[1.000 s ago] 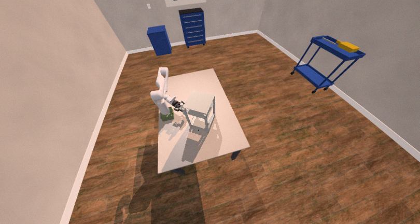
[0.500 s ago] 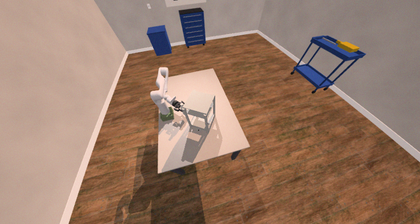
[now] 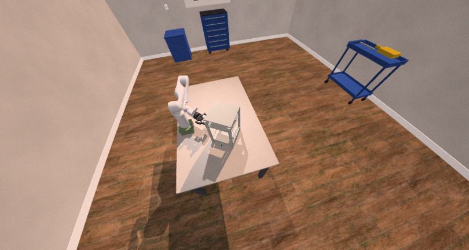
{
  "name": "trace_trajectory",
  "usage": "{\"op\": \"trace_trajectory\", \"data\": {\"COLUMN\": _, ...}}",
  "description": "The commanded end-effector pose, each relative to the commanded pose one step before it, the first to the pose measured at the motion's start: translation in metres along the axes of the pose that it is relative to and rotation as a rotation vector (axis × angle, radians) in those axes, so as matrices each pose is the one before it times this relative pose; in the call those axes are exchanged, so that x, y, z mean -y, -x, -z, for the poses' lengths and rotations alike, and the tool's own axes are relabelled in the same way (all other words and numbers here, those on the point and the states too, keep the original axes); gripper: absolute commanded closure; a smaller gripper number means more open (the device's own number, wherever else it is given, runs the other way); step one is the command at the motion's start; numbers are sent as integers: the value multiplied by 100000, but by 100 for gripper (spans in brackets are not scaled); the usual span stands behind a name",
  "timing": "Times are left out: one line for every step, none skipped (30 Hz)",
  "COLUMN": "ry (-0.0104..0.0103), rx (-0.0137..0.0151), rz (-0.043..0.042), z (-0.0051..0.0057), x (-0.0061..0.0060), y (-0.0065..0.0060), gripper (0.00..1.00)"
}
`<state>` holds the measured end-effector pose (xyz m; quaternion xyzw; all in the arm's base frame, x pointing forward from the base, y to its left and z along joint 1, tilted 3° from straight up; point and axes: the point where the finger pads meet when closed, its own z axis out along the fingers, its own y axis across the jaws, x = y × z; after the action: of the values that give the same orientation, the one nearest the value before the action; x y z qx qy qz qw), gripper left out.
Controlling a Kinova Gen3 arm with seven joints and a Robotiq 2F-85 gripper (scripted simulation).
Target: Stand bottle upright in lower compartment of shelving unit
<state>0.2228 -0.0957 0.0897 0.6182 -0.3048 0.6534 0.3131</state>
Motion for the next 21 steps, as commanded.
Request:
{"op": "trace_trajectory", "data": {"ry": 439, "rx": -625, "rz": 253, "z": -532, "x": -42, "y": -196, "gripper": 100}}
{"op": "trace_trajectory", "data": {"ry": 3, "rx": -1, "rz": 3, "z": -187, "x": 49, "y": -1, "gripper": 100}}
{"op": "trace_trajectory", "data": {"ry": -3, "rx": 1, "rz": -4, "z": -194, "x": 54, "y": 1, "gripper": 100}}
{"op": "trace_trajectory", "data": {"ry": 2, "rx": 0, "rz": 2, "z": -204, "x": 54, "y": -1, "gripper": 100}}
{"op": "trace_trajectory", "data": {"ry": -1, "rx": 0, "rz": -2, "z": -211, "x": 57, "y": 1, "gripper": 100}}
{"op": "trace_trajectory", "data": {"ry": 1, "rx": 0, "rz": 1, "z": -218, "x": 58, "y": 0, "gripper": 100}}
{"op": "trace_trajectory", "data": {"ry": 0, "rx": 0, "rz": 0, "z": 0, "x": 0, "y": 0, "gripper": 100}}
{"op": "trace_trajectory", "data": {"ry": 0, "rx": 0, "rz": 0, "z": 0, "x": 0, "y": 0, "gripper": 100}}
{"op": "trace_trajectory", "data": {"ry": 0, "rx": 0, "rz": 0, "z": -225, "x": 60, "y": 0, "gripper": 100}}
{"op": "trace_trajectory", "data": {"ry": 0, "rx": 0, "rz": 0, "z": -231, "x": 62, "y": 0, "gripper": 100}}
{"op": "trace_trajectory", "data": {"ry": 0, "rx": 0, "rz": 0, "z": -237, "x": 64, "y": 0, "gripper": 100}}
{"op": "trace_trajectory", "data": {"ry": 0, "rx": 0, "rz": 0, "z": -243, "x": 65, "y": 0, "gripper": 100}}
{"op": "trace_trajectory", "data": {"ry": 0, "rx": 0, "rz": 0, "z": -247, "x": 66, "y": 0, "gripper": 100}}
{"op": "trace_trajectory", "data": {"ry": 1, "rx": 0, "rz": 1, "z": -252, "x": 67, "y": 0, "gripper": 100}}
{"op": "trace_trajectory", "data": {"ry": -1, "rx": 0, "rz": -1, "z": -256, "x": 69, "y": 0, "gripper": 100}}
{"op": "trace_trajectory", "data": {"ry": 2, "rx": 0, "rz": 2, "z": -260, "x": 68, "y": -1, "gripper": 100}}
{"op": "trace_trajectory", "data": {"ry": -2, "rx": 0, "rz": -3, "z": -262, "x": 72, "y": 1, "gripper": 100}}
{"op": "trace_trajectory", "data": {"ry": 3, "rx": 0, "rz": 4, "z": -266, "x": 69, "y": -1, "gripper": 100}}
{"op": "trace_trajectory", "data": {"ry": -3, "rx": 0, "rz": -3, "z": -267, "x": 73, "y": 1, "gripper": 100}}
{"op": "trace_trajectory", "data": {"ry": 1, "rx": 0, "rz": 2, "z": -270, "x": 71, "y": 0, "gripper": 100}}
{"op": "trace_trajectory", "data": {"ry": -1, "rx": 0, "rz": -1, "z": -271, "x": 73, "y": 0, "gripper": 100}}
